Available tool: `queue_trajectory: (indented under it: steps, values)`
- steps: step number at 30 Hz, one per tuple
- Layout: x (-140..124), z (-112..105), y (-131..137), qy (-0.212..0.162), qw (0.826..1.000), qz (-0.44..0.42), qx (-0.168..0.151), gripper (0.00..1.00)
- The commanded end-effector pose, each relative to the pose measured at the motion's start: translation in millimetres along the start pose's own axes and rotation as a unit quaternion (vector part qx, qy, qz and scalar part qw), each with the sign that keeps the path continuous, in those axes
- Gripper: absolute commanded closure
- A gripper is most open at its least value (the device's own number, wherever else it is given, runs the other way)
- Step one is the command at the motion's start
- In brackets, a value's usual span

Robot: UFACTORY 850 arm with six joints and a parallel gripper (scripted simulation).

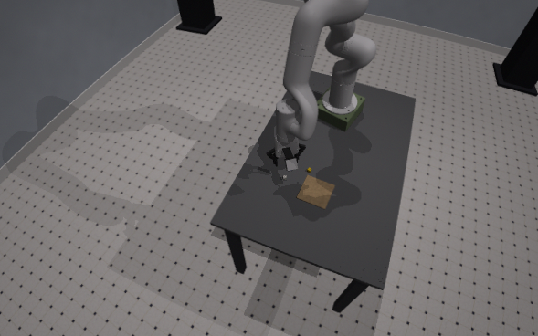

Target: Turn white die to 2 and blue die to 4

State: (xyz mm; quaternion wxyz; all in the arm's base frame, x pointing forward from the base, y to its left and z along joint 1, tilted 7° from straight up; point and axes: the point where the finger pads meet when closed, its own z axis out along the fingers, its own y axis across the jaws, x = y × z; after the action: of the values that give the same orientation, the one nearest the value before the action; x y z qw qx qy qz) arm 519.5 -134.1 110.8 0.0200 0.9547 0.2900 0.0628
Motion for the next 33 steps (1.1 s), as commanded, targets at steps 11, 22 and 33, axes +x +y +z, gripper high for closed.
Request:
queue_trajectory:
  steps: [11,22,33]
  values:
    - [1.2,2.5,0.8,-0.013,0.97,0.243,-0.013,0.0]
    - [1.5,4.7,0.9,-0.011,0.919,0.394,-0.015,0.0]
    - [1.8,6.7,1.0,-0.008,0.849,0.529,-0.017,0.0]
